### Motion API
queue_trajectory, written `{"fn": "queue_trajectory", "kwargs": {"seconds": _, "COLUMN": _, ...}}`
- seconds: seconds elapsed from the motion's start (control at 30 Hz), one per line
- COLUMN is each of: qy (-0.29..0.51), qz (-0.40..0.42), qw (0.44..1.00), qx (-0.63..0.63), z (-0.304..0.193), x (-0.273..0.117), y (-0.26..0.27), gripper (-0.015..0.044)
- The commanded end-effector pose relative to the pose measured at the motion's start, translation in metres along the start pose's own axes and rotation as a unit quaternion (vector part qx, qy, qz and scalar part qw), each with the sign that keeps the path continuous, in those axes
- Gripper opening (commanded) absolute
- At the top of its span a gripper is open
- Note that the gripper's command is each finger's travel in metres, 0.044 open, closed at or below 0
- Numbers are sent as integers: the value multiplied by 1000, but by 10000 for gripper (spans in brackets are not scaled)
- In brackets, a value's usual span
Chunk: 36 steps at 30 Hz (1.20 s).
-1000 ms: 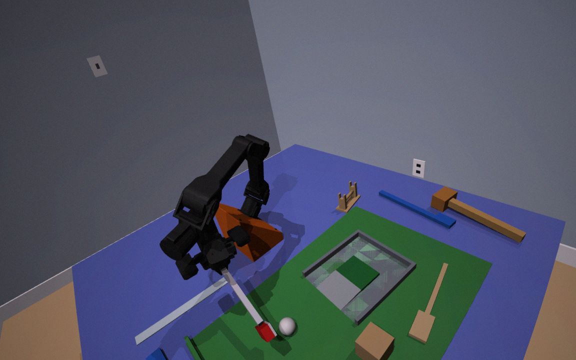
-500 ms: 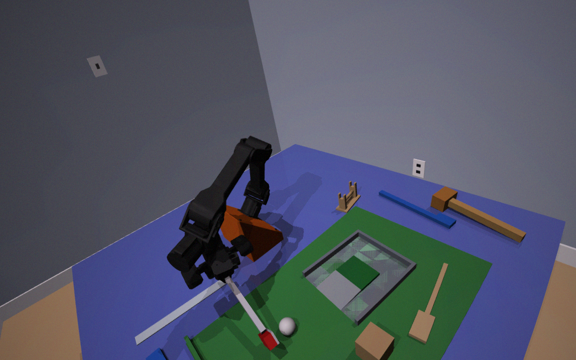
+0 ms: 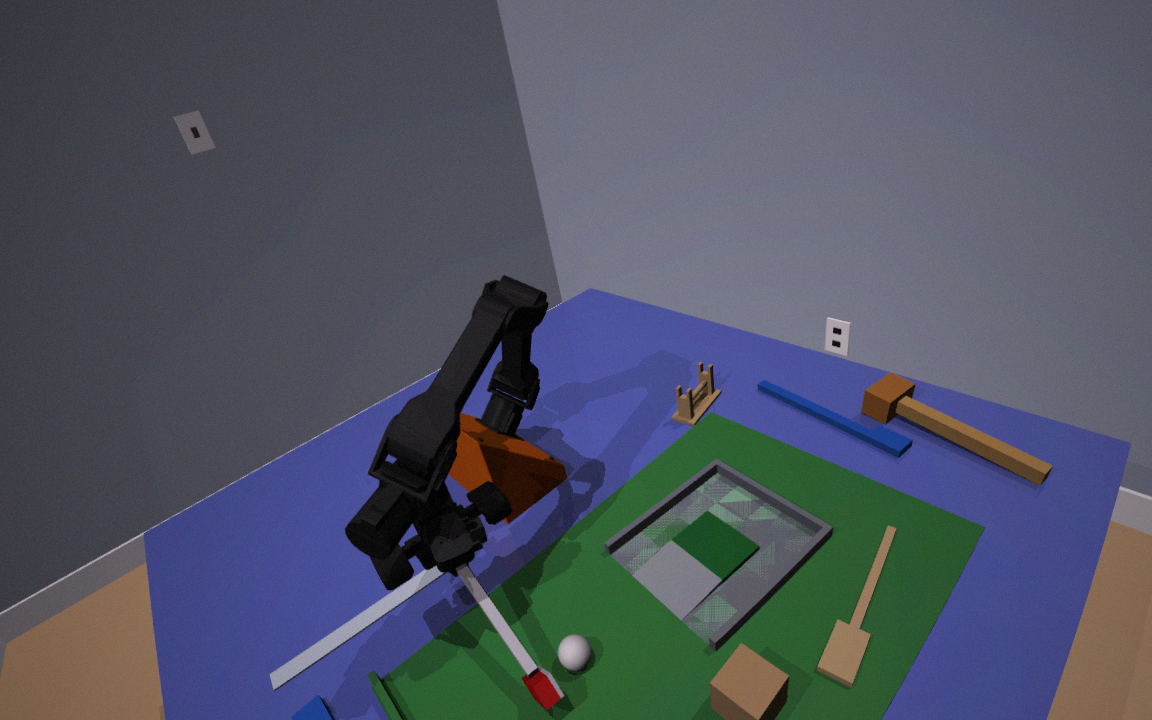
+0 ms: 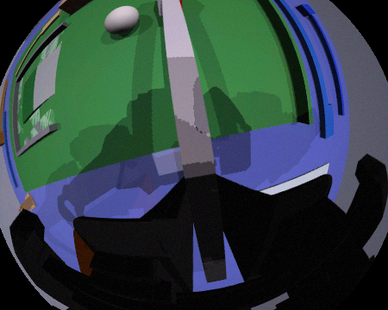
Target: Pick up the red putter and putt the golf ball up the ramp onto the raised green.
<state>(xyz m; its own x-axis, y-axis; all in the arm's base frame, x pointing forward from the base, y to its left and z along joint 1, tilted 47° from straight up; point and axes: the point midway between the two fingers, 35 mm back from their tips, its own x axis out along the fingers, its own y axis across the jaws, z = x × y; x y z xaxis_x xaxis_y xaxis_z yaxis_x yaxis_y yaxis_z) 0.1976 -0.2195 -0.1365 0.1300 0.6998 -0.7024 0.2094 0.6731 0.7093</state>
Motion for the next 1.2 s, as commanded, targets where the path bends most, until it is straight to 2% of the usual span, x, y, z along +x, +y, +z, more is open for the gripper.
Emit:
{"fn": "queue_trajectory", "kwargs": {"seconds": 0.0, "qy": -1, "qz": 0, "qw": 1000, "qx": 0, "z": 0, "x": -1, "y": 0, "gripper": 0}}
{"fn": "queue_trajectory", "kwargs": {"seconds": 0.93, "qy": -5, "qz": 1, "qw": 1000, "qx": 3, "z": -1, "x": 2, "y": -30, "gripper": 0}}
{"fn": "queue_trajectory", "kwargs": {"seconds": 1.07, "qy": -4, "qz": 5, "qw": 1000, "qx": 3, "z": -1, "x": 4, "y": -25, "gripper": 0}}
{"fn": "queue_trajectory", "kwargs": {"seconds": 1.17, "qy": -4, "qz": 4, "qw": 1000, "qx": 4, "z": 4, "x": 0, "y": 6, "gripper": 0}}
